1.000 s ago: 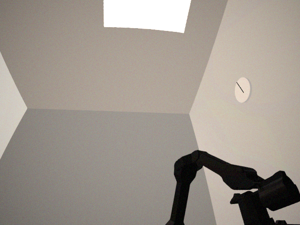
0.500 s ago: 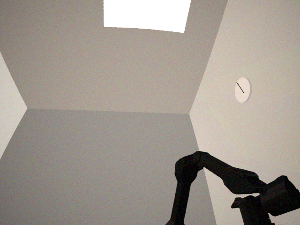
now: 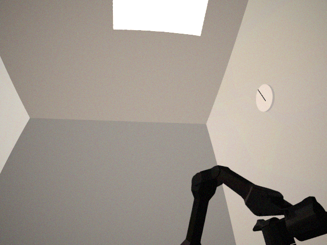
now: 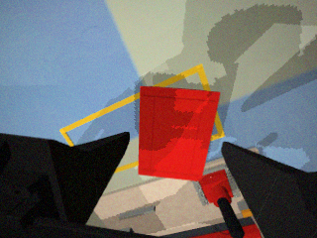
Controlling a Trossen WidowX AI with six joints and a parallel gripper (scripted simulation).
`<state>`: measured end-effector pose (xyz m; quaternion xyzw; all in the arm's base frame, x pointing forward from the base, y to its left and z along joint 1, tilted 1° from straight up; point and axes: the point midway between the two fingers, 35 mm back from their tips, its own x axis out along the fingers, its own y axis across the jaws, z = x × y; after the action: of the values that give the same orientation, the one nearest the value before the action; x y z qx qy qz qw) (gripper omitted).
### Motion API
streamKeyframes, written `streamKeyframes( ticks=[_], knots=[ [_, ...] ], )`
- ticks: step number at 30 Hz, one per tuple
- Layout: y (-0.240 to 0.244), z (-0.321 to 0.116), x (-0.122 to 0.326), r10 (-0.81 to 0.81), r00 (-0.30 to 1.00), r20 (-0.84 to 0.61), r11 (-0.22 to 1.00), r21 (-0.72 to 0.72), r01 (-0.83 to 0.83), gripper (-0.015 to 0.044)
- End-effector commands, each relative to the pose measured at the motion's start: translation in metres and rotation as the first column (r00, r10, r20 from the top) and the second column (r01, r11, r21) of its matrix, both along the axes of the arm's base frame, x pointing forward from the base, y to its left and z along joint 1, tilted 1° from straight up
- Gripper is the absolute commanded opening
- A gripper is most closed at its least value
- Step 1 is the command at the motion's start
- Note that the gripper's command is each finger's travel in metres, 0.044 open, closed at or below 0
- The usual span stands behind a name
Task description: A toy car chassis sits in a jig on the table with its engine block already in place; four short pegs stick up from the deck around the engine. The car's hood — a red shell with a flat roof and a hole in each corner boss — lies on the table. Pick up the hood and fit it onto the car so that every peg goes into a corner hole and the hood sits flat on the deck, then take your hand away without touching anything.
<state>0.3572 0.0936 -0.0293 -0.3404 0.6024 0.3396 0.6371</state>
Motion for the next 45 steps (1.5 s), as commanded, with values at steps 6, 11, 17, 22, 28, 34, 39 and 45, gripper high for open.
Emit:
streamKeyframes(
  ticks=[6, 11, 17, 22, 28, 34, 39, 45],
  knots=[
    [0.001, -0.005, 0.000, 0.002, 1.000, -0.002, 1.000, 0.003, -0.002, 0.0440],
    [0.001, -0.007, 0.000, 0.002, 1.000, -0.002, 1.000, 0.003, -0.002, 0.0440],
    [0.001, -0.010, 0.000, 0.002, 1.000, -0.002, 1.000, 0.003, -0.002, 0.0440],
    [0.001, -0.013, 0.000, 0.002, 1.000, -0.002, 1.000, 0.003, -0.002, 0.0440],
    [0.001, -0.016, 0.000, 0.002, 1.000, -0.002, 1.000, 0.003, -0.002, 0.0440],
    [0.001, -0.019, 0.000, 0.002, 1.000, -0.002, 1.000, 0.003, -0.002, 0.0440],
    [0.000, -0.018, 0.001, 0.001, 1.000, 0.000, 1.000, 0.000, -0.001, 0.0414],
    [0.000, -0.018, 0.001, 0.001, 1.000, 0.000, 1.000, 0.000, -0.001, 0.0315]
  ],
)
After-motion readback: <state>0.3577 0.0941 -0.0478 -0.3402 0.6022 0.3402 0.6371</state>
